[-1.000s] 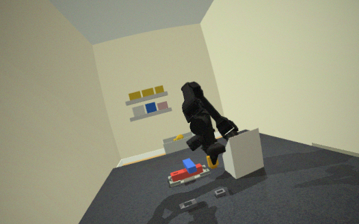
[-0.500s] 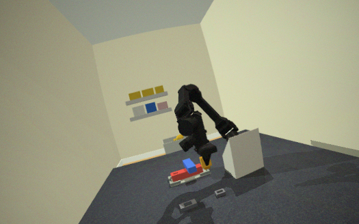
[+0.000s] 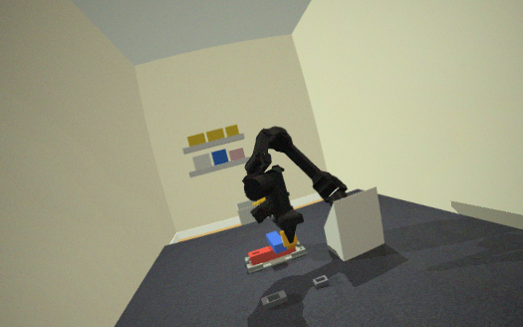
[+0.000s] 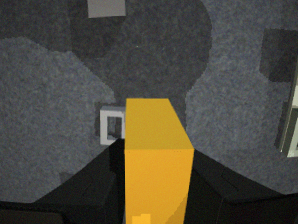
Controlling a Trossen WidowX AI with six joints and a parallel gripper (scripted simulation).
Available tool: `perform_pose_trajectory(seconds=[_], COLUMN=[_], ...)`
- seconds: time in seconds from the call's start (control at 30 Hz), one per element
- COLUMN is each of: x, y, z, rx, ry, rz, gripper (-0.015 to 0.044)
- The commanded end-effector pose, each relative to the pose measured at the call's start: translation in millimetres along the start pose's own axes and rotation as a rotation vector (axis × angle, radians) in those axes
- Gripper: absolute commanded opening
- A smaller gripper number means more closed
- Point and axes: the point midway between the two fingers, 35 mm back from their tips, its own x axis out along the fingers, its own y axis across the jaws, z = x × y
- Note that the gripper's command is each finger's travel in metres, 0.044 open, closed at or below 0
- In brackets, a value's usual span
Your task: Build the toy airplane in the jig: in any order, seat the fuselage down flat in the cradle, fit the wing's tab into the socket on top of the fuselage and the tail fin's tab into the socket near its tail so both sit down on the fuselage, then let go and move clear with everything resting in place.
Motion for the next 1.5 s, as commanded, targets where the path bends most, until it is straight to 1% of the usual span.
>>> perform_pose_trajectory(seconds=[0.0, 0.43, 1.47], x=[-1, 2, 12], y=[-6, -26, -96], z=[8, 26, 72], rx=[-0.004, 0.044, 0.006], ry=[-0.009, 0.005, -0.025], rz=[0.007, 0.04, 0.021], gripper=[0.0, 0.0, 0.0])
